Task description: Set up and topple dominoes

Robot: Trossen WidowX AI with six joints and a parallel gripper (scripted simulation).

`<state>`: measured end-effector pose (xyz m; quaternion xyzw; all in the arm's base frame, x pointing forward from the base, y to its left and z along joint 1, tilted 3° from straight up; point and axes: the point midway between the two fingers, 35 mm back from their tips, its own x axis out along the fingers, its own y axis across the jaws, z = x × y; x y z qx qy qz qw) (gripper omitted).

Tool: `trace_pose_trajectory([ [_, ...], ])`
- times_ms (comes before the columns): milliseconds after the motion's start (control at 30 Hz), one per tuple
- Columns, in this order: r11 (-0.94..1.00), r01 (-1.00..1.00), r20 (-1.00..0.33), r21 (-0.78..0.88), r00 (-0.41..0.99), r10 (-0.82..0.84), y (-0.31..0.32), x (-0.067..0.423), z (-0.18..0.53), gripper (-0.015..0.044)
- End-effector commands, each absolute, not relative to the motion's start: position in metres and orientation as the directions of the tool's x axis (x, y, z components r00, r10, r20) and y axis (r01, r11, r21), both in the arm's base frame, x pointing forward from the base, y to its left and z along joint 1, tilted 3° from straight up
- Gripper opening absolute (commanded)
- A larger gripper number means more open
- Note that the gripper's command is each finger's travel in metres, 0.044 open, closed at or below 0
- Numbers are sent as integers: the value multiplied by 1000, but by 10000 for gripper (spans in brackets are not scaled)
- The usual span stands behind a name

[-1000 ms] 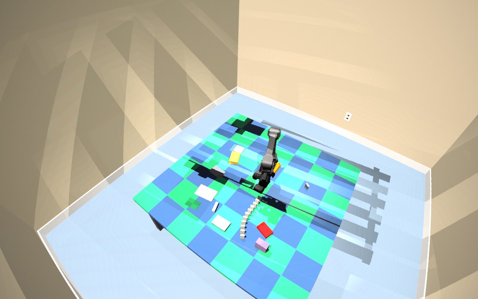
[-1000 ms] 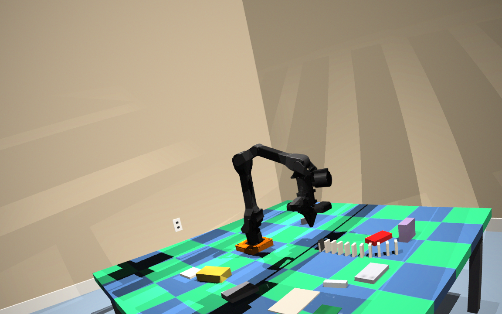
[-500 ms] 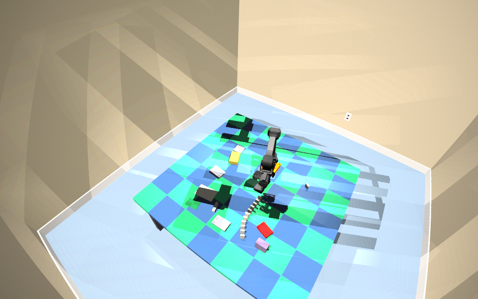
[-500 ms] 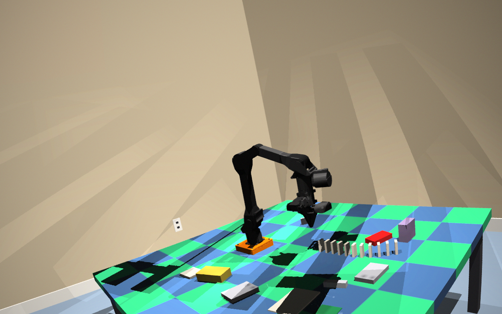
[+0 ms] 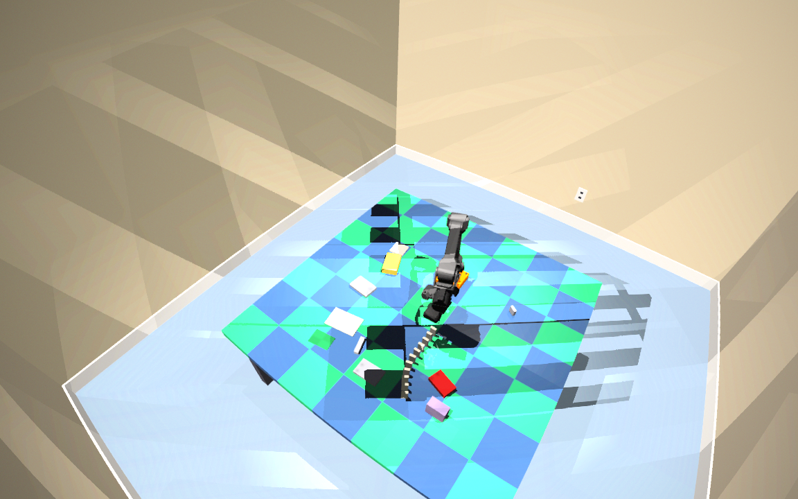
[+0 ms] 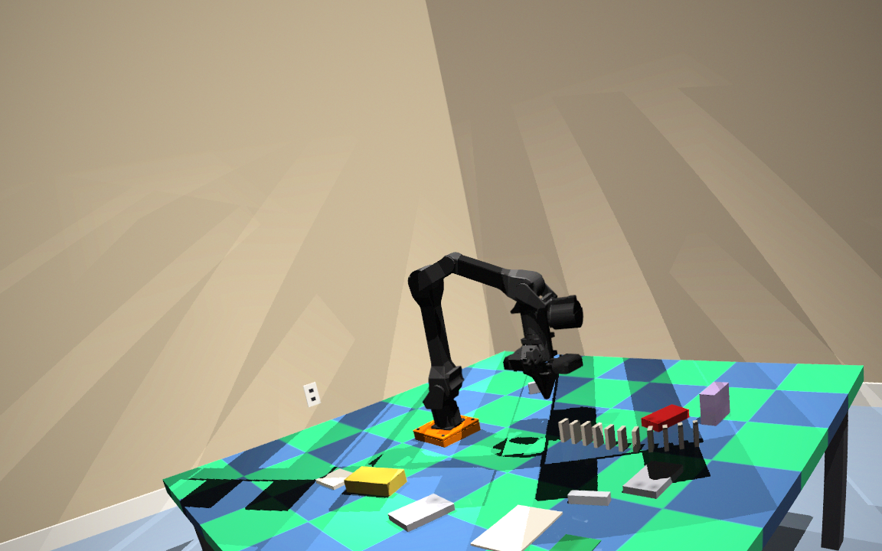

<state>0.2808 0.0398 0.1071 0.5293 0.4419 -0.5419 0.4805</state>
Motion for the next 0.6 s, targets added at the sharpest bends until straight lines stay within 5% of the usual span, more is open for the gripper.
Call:
trace_pose_trajectory([
  [0,-153,988,-998,28,20,-52,40,281,103,0],
  [200,-153,988,-998,28,20,-52,37,282,28,0],
  [567,-153,988,-998,29,21,-52,36,291,27,0],
])
